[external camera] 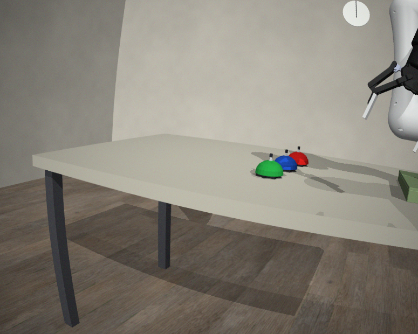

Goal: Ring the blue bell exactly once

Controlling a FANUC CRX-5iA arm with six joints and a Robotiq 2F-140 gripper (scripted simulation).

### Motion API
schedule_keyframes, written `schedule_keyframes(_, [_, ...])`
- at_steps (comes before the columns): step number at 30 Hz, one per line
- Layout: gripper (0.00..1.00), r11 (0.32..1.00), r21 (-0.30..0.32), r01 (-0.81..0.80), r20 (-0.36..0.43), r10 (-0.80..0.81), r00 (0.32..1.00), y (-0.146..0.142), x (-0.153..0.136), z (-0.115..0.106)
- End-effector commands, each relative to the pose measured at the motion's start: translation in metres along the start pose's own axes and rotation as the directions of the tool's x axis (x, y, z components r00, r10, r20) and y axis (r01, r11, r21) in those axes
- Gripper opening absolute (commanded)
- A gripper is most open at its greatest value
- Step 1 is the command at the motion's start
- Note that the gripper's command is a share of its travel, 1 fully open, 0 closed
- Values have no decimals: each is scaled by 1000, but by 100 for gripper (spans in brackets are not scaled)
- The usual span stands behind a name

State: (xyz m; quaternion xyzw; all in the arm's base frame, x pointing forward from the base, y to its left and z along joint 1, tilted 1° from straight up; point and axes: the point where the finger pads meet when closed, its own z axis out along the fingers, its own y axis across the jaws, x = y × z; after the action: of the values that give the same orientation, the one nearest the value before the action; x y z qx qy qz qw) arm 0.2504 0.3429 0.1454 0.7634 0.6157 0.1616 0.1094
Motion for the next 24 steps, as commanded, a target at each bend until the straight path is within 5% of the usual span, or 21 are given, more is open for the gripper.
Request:
schedule_keyframes(1, [100,1000,0,0,0,0,1000,0,0,0])
schedule_keyframes(19, [100,1000,0,0,1,0,1000,1,0,0])
schedule_keyframes(24, [100,1000,12,6,35,-7,999,21,-4,6])
